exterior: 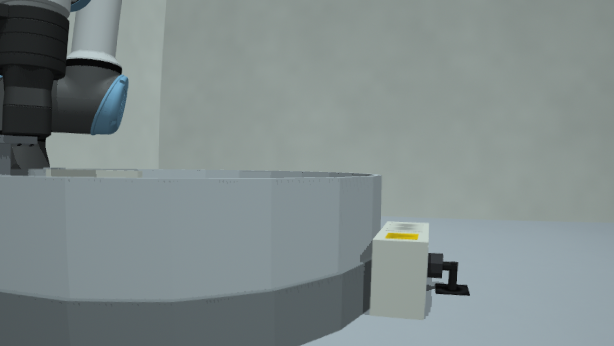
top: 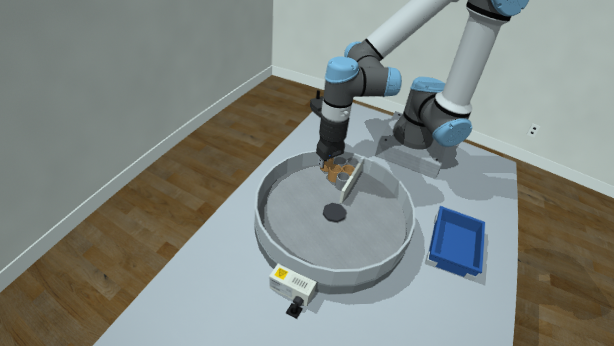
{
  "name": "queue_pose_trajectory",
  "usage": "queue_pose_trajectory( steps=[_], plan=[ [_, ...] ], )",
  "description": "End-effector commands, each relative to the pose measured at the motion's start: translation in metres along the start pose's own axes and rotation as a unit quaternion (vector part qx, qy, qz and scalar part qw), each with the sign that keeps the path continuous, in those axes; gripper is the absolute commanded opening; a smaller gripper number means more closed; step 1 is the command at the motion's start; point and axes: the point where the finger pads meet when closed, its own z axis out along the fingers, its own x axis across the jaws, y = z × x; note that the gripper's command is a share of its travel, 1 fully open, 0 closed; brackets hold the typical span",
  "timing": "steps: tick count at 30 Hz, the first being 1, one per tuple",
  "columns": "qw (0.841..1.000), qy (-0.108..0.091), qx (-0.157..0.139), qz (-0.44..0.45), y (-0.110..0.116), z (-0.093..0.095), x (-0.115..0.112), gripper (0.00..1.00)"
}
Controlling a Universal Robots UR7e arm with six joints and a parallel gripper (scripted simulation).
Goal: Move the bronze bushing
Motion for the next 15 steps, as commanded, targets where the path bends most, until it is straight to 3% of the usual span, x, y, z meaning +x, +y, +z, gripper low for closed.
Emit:
queue_pose_trajectory(
  steps=[1,15],
  plan=[
    [1.000,-0.001,0.000,0.000,-0.0001,-0.0063,-0.0004,0.00],
    [1.000,-0.001,0.000,0.000,-0.0001,-0.0092,-0.0004,0.00]
  ],
)
